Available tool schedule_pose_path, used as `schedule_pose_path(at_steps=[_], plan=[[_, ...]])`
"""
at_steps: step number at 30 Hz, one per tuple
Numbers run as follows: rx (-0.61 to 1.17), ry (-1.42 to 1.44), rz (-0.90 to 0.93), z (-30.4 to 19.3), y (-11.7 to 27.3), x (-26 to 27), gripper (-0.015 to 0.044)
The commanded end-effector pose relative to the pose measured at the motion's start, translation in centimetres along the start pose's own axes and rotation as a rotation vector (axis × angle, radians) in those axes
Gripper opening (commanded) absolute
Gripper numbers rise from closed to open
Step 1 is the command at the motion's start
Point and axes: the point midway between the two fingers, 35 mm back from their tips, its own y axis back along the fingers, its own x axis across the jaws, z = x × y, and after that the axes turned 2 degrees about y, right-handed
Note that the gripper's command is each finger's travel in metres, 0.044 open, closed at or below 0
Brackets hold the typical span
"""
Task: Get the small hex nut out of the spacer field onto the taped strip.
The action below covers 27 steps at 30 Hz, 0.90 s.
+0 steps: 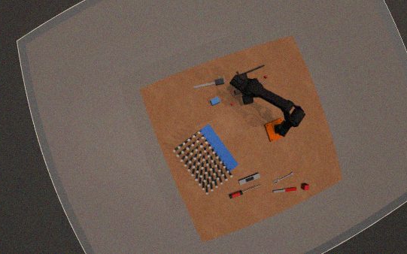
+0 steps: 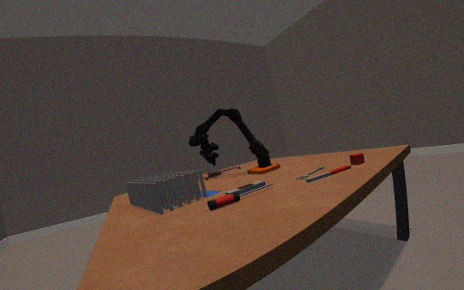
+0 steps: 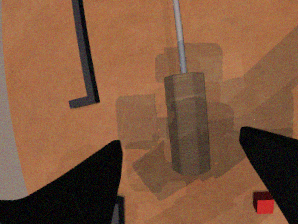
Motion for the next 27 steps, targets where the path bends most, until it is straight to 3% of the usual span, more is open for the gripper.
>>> schedule_pose_path(at_steps=[1,27], plan=[[-0.006,-0.004,0.006,0.0,0.1,0.1,0.028],[-0.006,-0.004,0.006,-0.7,-2.3,-0.4,0.028]])
